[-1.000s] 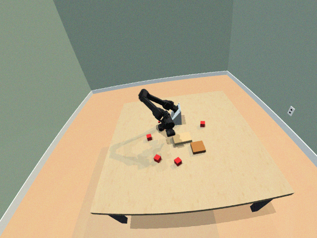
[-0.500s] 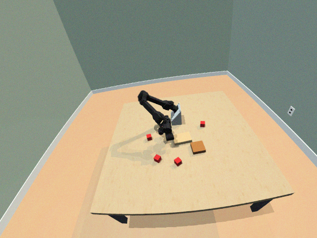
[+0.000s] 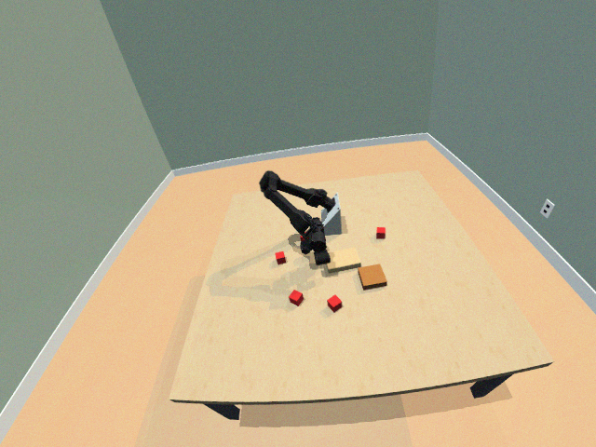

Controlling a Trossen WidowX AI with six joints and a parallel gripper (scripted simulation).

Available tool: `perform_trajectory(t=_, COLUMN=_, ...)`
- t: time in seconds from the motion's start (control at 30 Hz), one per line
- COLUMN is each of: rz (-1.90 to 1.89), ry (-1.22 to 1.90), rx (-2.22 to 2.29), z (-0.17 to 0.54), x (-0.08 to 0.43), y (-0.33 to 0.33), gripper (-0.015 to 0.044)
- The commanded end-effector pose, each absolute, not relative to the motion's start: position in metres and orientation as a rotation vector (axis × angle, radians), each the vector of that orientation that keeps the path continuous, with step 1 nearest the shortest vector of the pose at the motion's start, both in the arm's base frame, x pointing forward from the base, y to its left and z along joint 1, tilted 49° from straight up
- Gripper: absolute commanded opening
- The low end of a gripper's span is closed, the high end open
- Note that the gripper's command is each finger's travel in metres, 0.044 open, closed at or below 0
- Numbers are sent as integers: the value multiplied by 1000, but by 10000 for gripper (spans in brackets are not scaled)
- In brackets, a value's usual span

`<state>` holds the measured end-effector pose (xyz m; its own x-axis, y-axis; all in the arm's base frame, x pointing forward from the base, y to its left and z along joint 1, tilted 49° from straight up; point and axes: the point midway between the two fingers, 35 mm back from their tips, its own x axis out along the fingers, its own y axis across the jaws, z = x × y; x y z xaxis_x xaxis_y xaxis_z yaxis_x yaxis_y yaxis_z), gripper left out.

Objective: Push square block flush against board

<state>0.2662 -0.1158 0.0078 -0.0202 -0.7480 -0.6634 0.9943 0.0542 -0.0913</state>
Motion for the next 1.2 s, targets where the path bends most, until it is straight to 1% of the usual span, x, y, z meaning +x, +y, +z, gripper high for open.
perform_trajectory(t=0.0, rz=-1477, ry=654, rx=479, z=0, x=265, y=-111, gripper=0)
perform_trajectory(t=0.53, rz=-1476, ry=657, rx=482, z=-20, x=264, y=-93, gripper=0)
perform_trajectory(t=1.17, rz=-1476, ry=656, rx=482, z=-1, x=269, y=-110, gripper=0)
